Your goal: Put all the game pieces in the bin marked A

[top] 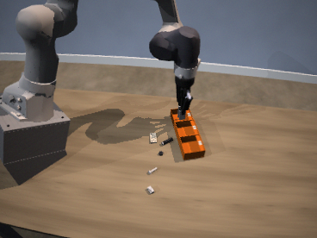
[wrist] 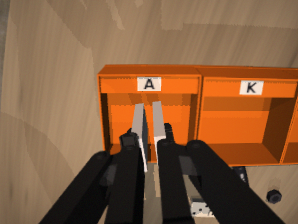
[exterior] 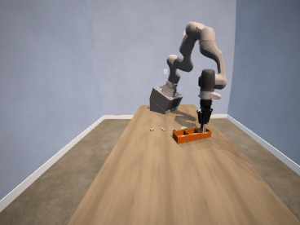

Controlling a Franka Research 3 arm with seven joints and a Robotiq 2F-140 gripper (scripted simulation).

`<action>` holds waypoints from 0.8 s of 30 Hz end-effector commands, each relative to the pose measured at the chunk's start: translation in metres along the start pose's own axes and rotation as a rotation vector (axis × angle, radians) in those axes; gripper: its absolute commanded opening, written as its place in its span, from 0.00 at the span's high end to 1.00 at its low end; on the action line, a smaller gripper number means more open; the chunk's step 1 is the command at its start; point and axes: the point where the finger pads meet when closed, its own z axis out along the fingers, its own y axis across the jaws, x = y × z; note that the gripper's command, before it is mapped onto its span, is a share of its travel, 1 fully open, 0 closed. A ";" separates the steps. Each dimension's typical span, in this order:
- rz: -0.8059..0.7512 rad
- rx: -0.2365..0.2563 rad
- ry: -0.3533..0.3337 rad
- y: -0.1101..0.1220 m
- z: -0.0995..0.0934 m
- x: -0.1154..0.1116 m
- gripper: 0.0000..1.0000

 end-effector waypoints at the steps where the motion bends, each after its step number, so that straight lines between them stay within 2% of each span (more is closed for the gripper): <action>1: 0.005 0.001 -0.001 0.000 -0.005 0.000 0.95; 18: 0.005 0.001 -0.001 0.000 -0.025 0.000 0.95; 24: 0.005 0.001 -0.001 0.000 -0.045 0.000 0.95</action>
